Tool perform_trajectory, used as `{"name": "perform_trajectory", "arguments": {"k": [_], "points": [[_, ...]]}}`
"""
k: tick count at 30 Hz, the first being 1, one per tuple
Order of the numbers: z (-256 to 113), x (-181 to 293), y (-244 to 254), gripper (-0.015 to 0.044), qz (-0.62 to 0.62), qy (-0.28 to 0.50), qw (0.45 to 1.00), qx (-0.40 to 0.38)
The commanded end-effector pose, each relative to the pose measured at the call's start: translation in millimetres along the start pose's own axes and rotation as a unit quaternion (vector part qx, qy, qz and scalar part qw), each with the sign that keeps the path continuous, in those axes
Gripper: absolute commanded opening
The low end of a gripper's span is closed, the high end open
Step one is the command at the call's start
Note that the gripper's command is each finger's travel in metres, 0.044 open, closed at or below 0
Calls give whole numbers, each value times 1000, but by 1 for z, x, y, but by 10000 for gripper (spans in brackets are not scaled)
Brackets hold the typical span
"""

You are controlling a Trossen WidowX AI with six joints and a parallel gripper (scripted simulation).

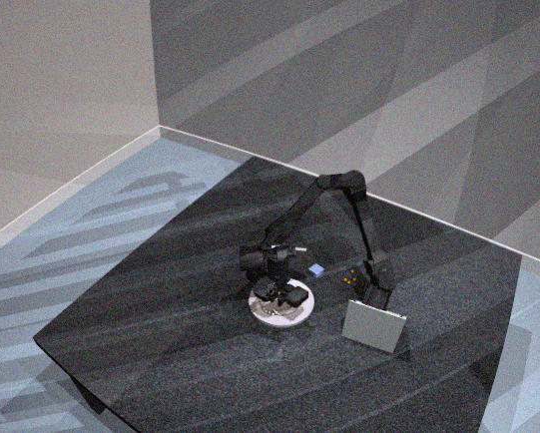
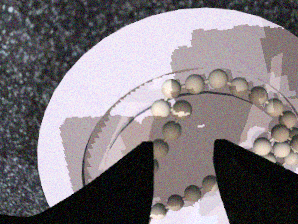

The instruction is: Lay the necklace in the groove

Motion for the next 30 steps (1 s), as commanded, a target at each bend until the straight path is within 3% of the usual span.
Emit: {"name": "perform_trajectory", "arguments": {"k": [1,25,30], "points": [[3,0,0,120,0,0,1000,0],[30,2,3,120,-5,7,1000,-2],[28,1,1,0,-1,3,1000,-2]]}}
Point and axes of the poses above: the point midway between the two fingers, 35 mm back from their tips, its own z axis out along the fingers, its own y axis across the jaws, x = y × z, the point moved 8 cm from there along -z, back along the fingers, and after that the axes turned 9 degrees about z, right-handed, at the moved point
